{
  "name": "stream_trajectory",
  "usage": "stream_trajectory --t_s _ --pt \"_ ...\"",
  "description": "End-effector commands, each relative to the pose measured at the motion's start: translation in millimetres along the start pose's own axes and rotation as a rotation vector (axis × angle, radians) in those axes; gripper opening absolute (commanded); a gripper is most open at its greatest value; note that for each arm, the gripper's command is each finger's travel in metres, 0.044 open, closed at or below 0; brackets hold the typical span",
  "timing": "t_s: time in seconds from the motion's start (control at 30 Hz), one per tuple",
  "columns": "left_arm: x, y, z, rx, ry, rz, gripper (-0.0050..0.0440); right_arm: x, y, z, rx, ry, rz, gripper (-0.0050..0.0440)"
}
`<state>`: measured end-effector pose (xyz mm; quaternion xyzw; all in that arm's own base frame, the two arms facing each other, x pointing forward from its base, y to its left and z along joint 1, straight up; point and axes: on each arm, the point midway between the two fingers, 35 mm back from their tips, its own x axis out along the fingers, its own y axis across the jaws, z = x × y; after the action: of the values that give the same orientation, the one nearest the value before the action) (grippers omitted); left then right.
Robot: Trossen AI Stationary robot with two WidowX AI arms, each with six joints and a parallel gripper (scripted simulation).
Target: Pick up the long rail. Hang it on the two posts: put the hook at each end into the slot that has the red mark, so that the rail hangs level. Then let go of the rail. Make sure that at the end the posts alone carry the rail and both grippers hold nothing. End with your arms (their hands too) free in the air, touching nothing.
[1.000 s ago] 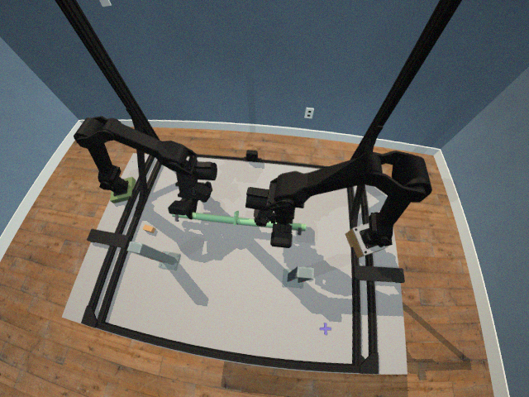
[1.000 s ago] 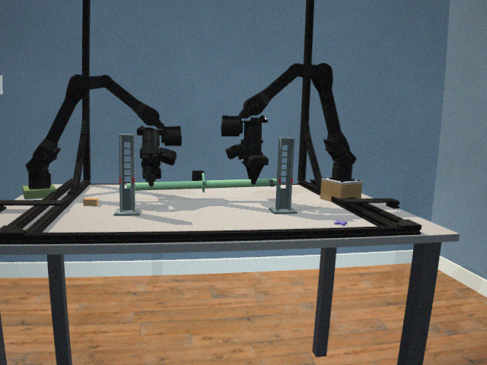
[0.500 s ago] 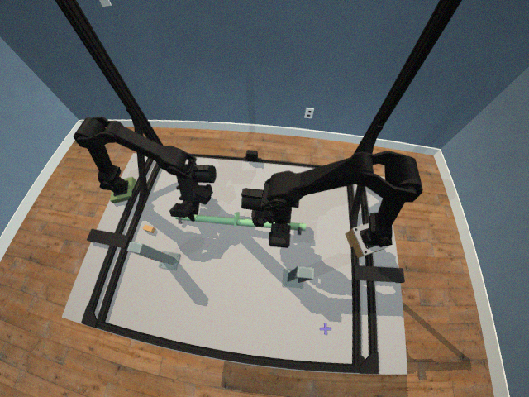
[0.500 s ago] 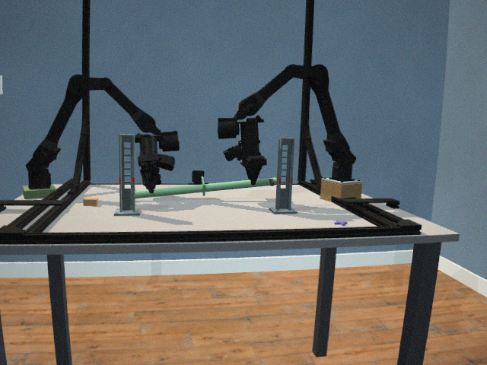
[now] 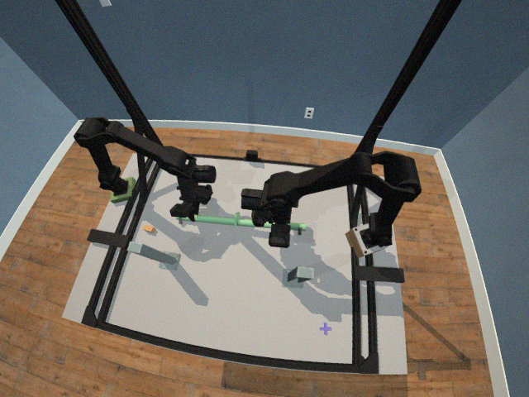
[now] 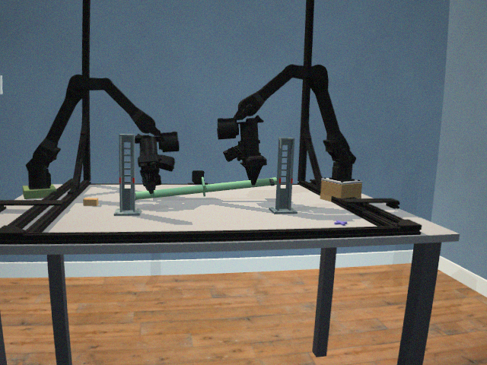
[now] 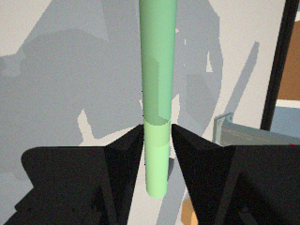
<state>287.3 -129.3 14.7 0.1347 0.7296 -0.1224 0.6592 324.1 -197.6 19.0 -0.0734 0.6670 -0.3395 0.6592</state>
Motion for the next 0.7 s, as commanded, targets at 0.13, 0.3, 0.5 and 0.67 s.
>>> stream_trajectory --t_s 0.13,0.3,0.5,0.67 --pt "-0.4 -0.2 1.0 -0.002 -0.005 0.001 0.0000 -0.6 -0.6 -0.1 -0.002 0.001 -0.003 0.0288" --pt "-0.4 -0.2 1.0 -0.002 -0.005 0.001 0.0000 -0.6 -0.6 -0.1 -0.002 0.001 -0.003 0.0384" --pt "-0.4 -0.2 1.0 -0.002 -0.005 0.001 0.0000 -0.6 -0.6 -0.1 -0.002 0.001 -0.003 0.0440" --pt "-0.4 -0.2 1.0 -0.002 -0.005 0.001 0.0000 -0.6 -0.6 -0.1 -0.002 0.001 -0.003 0.0440"
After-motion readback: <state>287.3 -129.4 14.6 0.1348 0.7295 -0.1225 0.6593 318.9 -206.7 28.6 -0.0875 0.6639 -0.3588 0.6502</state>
